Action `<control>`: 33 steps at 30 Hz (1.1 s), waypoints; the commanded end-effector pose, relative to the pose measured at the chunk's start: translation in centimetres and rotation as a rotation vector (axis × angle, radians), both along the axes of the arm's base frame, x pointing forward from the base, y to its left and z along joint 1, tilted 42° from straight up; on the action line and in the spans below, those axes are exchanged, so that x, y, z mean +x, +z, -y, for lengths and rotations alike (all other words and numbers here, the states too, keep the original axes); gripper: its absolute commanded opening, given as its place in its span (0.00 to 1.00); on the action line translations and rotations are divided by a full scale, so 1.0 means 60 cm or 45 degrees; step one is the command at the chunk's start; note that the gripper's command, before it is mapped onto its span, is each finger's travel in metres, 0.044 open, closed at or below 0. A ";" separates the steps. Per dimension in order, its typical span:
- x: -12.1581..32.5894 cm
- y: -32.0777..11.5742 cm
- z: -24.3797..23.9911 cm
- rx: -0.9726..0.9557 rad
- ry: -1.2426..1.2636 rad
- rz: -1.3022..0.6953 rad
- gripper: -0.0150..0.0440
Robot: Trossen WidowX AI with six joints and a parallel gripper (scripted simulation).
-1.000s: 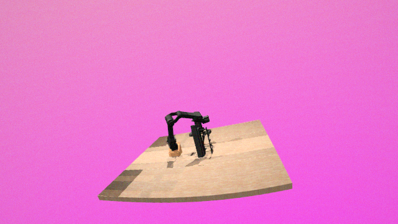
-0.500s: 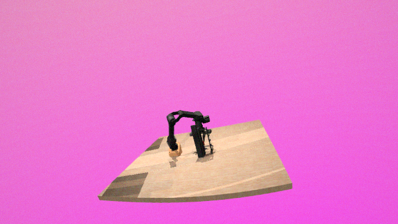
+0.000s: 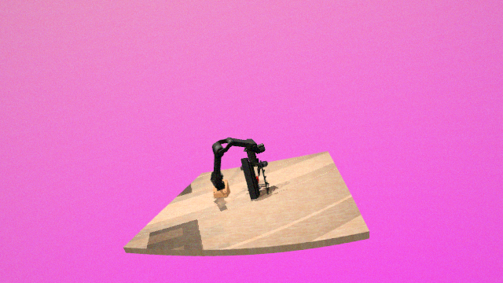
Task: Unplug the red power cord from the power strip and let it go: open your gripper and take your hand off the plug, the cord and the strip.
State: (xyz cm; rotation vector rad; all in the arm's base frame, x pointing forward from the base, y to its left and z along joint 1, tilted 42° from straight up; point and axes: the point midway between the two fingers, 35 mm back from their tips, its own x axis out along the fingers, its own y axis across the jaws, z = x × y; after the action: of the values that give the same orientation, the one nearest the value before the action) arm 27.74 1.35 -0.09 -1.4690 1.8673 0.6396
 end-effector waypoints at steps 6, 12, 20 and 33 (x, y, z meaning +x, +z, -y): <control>0.002 -0.003 -0.009 0.003 0.006 0.003 0.92; 0.021 -0.046 -0.083 0.008 0.006 0.005 1.00; 0.021 -0.048 -0.086 0.008 0.006 0.005 1.00; 0.021 -0.048 -0.086 0.008 0.006 0.005 1.00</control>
State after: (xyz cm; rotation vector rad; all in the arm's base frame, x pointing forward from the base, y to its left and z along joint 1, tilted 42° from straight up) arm 28.98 6.44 -2.96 -1.4753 1.8582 0.6443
